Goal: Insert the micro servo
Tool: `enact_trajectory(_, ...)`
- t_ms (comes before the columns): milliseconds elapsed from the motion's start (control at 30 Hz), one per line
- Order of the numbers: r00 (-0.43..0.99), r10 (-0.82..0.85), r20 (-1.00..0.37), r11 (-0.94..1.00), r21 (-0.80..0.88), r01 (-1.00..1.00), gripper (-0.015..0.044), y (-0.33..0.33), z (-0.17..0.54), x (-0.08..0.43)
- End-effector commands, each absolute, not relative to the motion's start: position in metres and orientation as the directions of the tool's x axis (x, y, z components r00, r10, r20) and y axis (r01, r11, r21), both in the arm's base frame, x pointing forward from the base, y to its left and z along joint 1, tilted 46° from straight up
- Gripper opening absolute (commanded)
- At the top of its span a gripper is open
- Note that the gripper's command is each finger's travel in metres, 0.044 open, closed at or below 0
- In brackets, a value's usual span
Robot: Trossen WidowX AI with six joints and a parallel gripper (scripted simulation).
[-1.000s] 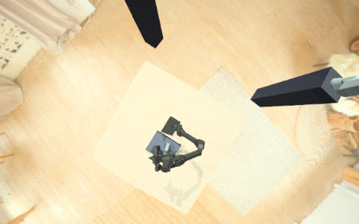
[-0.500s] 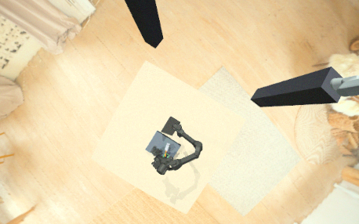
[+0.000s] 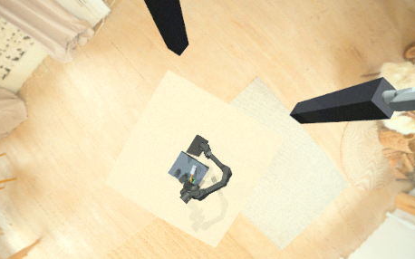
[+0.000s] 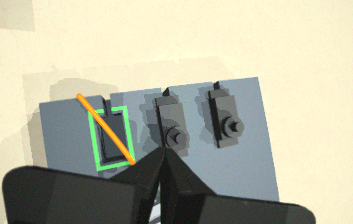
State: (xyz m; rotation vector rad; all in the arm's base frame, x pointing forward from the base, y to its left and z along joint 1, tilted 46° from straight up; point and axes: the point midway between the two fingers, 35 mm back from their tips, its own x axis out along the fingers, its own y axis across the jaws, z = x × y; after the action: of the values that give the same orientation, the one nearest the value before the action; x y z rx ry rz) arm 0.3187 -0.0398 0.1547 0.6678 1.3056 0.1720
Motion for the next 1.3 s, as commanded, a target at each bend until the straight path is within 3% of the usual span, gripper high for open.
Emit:
enact_trajectory(0, 0.203, 0.548, -0.811, 0.799, 0.58, 0.16, 0.0, -0.016, 0.151, 0.315)
enact_trajectory(433, -0.053, 0.709, -0.704, 0.7, 0.71, -0.076, 0.0, 0.056, 0.15, 0.292)
enact_trajectory(1267, -0.055, 0.71, -0.702, 0.697, 0.712, -0.079, 0.0, 0.079, 0.128, 0.291)
